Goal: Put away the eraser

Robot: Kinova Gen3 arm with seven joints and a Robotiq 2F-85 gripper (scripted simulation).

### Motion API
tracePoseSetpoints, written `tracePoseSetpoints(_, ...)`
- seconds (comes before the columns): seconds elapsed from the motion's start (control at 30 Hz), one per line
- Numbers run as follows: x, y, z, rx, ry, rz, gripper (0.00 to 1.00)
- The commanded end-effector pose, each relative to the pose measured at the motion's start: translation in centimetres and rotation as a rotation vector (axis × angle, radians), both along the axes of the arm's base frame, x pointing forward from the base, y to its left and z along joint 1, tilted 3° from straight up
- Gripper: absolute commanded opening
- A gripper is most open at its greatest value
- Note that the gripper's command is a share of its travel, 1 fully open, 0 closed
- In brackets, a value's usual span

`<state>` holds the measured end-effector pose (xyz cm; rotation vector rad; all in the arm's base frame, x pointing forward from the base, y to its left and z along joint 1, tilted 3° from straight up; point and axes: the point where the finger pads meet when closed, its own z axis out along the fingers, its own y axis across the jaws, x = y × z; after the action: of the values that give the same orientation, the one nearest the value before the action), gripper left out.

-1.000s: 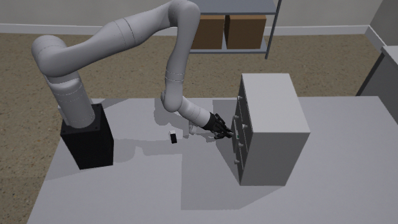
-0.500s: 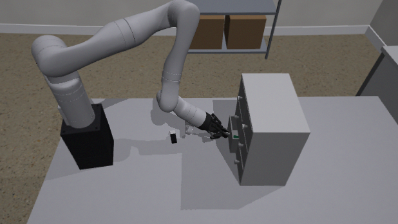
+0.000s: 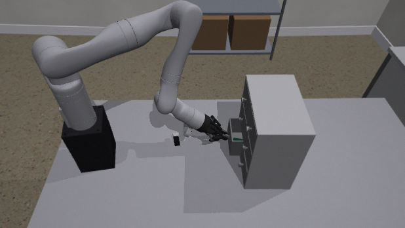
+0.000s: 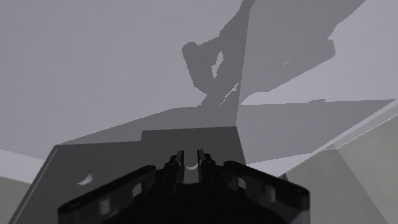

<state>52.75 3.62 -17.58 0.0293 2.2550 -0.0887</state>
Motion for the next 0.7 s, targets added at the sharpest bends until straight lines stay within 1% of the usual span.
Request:
tracePoseSetpoints(0.0, -0.6, 0.0, -0.1, -0.002, 0.005, 0.001, 0.13)
tracePoseSetpoints(0.2, -1.3, 0.0, -0.1, -0.002, 0.005, 0.001, 0.13)
tracePoseSetpoints(0.67, -2.2, 0.1, -0.2, -0.002, 0.005, 0.001, 0.13)
